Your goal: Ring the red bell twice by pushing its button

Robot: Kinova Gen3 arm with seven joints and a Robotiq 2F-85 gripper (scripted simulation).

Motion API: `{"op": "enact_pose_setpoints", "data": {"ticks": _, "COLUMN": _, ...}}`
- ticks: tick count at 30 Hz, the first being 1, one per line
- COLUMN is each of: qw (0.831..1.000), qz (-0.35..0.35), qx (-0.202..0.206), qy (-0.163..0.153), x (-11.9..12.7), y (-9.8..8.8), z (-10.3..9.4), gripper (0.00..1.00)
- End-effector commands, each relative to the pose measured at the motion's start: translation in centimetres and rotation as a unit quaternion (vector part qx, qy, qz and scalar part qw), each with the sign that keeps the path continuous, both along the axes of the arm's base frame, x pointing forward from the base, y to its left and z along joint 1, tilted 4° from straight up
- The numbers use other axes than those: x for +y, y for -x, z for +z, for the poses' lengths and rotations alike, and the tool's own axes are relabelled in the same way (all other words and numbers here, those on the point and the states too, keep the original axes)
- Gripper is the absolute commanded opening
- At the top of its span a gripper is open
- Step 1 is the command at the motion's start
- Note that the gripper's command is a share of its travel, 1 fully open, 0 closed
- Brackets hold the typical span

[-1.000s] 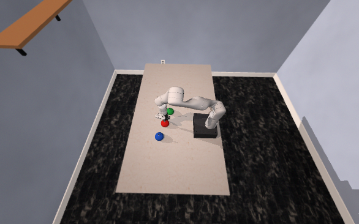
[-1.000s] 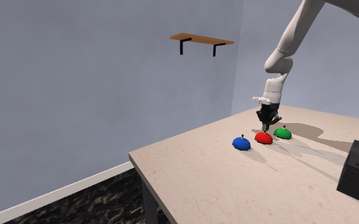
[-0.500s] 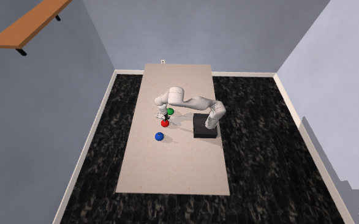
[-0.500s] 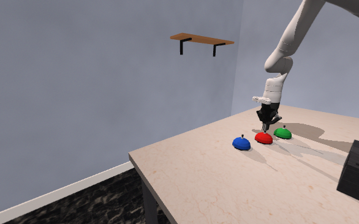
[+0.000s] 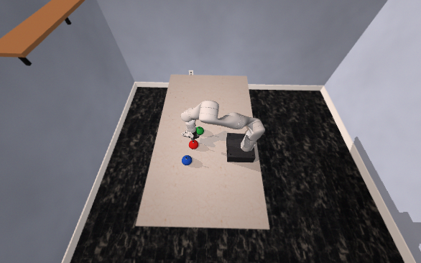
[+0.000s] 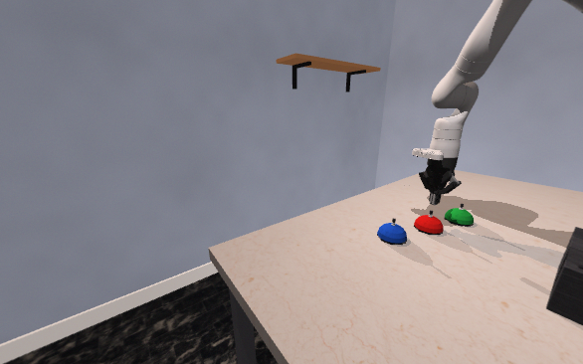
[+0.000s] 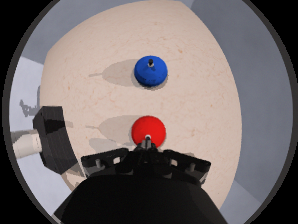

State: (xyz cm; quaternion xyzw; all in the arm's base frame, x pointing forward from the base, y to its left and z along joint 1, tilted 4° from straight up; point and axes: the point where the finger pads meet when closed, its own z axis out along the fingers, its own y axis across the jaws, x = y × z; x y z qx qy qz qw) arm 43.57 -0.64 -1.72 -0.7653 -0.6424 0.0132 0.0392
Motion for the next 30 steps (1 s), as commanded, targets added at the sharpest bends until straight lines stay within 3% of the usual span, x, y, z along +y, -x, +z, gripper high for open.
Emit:
{"op": "enact_pose_setpoints", "data": {"ticks": 1, "qw": 1.000, "qz": 0.002, "qx": -0.005, "qy": -0.002, "x": 0.3, "y": -0.3, "z": 0.8, "gripper": 0.00}}
{"op": "enact_pose_setpoints", "data": {"ticks": 14, "qw": 1.000, "qz": 0.002, "qx": -0.005, "qy": -0.002, "x": 0.1, "y": -0.5, "z": 3.6, "gripper": 0.00}}
{"op": "enact_pose_setpoints", "data": {"ticks": 30, "qw": 1.000, "qz": 0.002, "qx": -0.005, "qy": -0.002, "x": 0.1, "y": -0.5, "z": 4.0, "gripper": 0.00}}
